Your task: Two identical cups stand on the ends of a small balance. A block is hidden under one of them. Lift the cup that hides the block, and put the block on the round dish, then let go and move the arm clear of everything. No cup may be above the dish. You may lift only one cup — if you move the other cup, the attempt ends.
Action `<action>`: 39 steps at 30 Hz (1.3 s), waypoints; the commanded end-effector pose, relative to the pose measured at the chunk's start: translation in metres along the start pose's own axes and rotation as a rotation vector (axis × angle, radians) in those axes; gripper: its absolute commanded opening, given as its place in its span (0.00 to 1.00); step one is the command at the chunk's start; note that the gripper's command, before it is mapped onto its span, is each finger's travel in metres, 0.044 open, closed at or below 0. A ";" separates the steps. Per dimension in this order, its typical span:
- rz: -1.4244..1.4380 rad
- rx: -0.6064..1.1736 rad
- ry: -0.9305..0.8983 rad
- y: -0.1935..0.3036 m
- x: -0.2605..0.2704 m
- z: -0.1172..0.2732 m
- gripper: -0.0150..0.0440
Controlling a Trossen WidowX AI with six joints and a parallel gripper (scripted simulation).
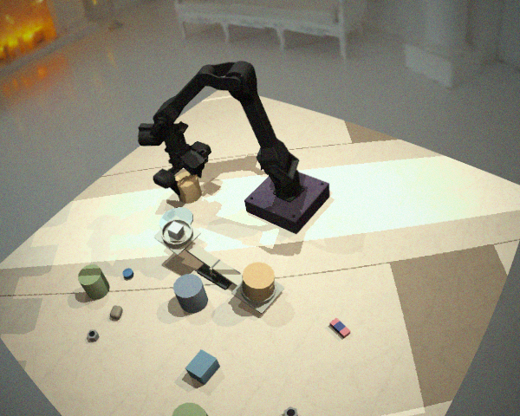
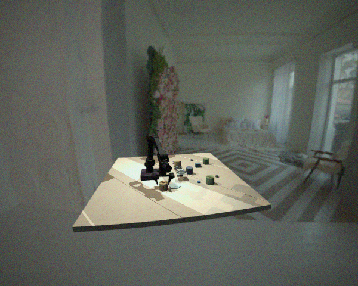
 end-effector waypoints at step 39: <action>-0.896 0.062 0.082 -0.024 -0.068 0.067 0.69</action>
Point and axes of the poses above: the point midway between the two fingers, 35 mm back from their tips, its own z axis back along the fingers, its own x axis across the jaws, y = z × x, the point moved 9 cm from there along z, back along the fingers, and after that the axes turned 9 degrees about z, right-handed, at the moved point
